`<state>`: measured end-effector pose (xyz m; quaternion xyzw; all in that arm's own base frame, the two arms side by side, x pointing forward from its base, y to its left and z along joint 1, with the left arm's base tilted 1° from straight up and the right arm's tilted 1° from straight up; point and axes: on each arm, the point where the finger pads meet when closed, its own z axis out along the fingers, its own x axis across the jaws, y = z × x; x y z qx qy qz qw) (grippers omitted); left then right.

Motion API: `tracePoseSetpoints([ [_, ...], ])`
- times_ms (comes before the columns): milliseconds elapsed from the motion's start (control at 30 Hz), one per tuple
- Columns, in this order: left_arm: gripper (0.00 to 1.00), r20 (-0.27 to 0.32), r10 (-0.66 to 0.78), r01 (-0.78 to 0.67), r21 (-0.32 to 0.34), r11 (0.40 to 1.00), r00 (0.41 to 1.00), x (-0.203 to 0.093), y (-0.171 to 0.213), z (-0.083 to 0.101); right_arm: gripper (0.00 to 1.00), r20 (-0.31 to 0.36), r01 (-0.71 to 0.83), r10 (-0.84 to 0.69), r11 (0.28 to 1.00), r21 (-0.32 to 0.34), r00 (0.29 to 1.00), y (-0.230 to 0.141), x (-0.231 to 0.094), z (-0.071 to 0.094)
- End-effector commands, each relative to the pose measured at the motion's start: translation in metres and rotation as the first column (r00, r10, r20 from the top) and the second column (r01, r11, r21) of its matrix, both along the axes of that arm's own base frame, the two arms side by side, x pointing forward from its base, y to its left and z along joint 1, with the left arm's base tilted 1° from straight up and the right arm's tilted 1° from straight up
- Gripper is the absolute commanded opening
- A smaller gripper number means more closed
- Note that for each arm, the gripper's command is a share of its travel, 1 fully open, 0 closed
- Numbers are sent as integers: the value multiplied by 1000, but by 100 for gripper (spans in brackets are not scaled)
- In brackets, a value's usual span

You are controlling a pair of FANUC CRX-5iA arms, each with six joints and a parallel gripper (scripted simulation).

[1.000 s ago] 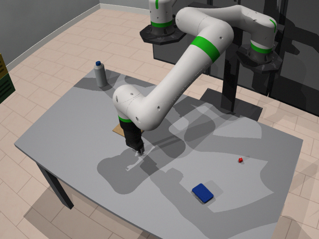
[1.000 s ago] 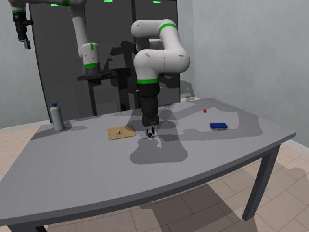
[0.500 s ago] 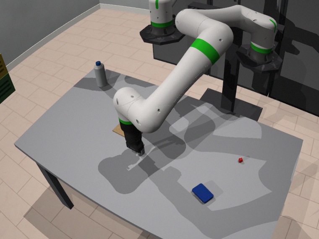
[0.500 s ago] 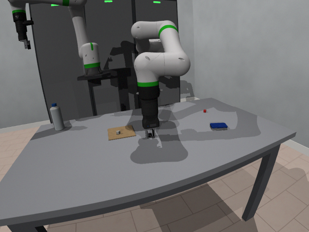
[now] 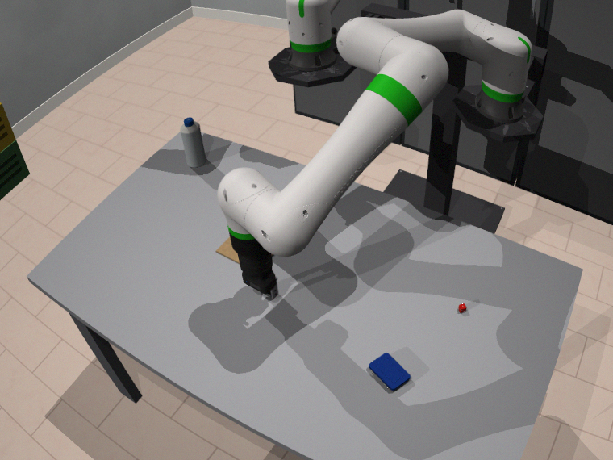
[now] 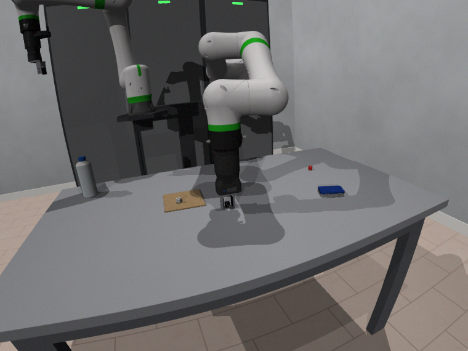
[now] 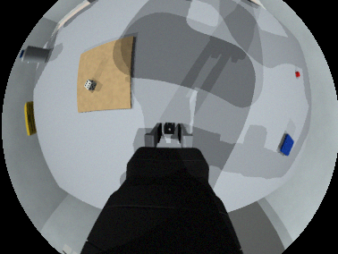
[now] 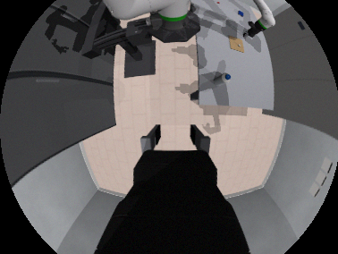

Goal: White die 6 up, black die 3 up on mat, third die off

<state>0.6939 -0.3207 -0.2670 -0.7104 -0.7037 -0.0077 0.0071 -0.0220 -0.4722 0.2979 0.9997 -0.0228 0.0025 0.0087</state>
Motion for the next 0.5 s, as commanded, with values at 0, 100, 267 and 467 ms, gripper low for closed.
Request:
tracePoseSetpoints([
  [0,64,3,0,0,-1,1000,1000,1,-1,2,100,0,0,0,1000,-2,1000,0,0,1],
  [100,64,3,0,0,-1,1000,1000,1,-1,2,100,0,0,0,1000,-2,1000,0,0,1],
  [267,34,3,0,0,-1,1000,1000,1,-1,2,100,0,0,0,1000,-2,1000,0,0,1],
  [467,34,3,0,0,-1,1000,1000,1,-1,2,100,0,0,0,1000,-2,1000,0,0,1],
])
